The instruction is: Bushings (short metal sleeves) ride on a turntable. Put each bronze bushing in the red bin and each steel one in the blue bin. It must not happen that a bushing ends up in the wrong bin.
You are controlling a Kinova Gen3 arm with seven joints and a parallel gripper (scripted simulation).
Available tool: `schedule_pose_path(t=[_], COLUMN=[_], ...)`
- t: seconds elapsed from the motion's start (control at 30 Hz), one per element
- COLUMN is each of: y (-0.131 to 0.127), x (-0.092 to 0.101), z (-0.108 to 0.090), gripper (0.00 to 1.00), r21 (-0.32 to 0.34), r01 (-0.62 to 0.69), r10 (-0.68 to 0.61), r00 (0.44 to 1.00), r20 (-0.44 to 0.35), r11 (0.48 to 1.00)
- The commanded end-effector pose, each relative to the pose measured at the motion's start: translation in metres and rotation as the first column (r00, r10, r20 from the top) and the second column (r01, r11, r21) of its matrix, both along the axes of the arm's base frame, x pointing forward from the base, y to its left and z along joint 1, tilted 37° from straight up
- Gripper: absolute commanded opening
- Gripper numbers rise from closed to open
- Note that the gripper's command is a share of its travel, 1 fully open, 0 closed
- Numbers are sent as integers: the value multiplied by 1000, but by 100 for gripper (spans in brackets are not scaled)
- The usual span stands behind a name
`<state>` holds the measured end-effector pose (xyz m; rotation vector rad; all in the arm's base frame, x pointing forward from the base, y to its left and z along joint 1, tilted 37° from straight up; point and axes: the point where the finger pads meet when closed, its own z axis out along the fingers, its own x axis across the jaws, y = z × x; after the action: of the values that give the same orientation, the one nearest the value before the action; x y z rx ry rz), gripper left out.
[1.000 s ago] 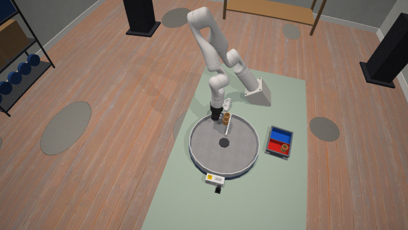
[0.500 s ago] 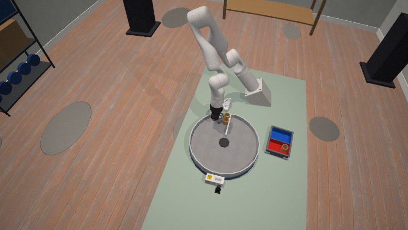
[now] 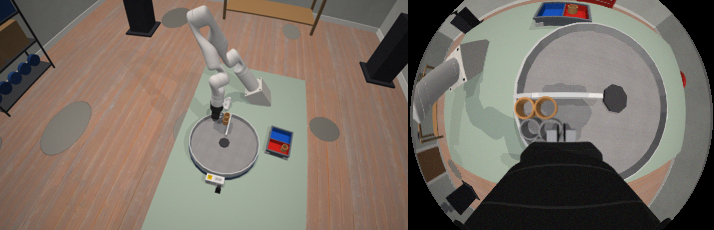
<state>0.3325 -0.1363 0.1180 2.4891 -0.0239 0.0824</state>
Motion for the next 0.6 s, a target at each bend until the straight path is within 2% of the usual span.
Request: schedule_pose_path(t=[0.0, 0.57], y=[1, 4], x=[0, 0], z=[1, 5], gripper=[0, 0], r21=[1, 1], r01=[-1, -1], r10=[1, 1], r00=[1000, 1000], r20=[2, 1], r11=[1000, 1000])
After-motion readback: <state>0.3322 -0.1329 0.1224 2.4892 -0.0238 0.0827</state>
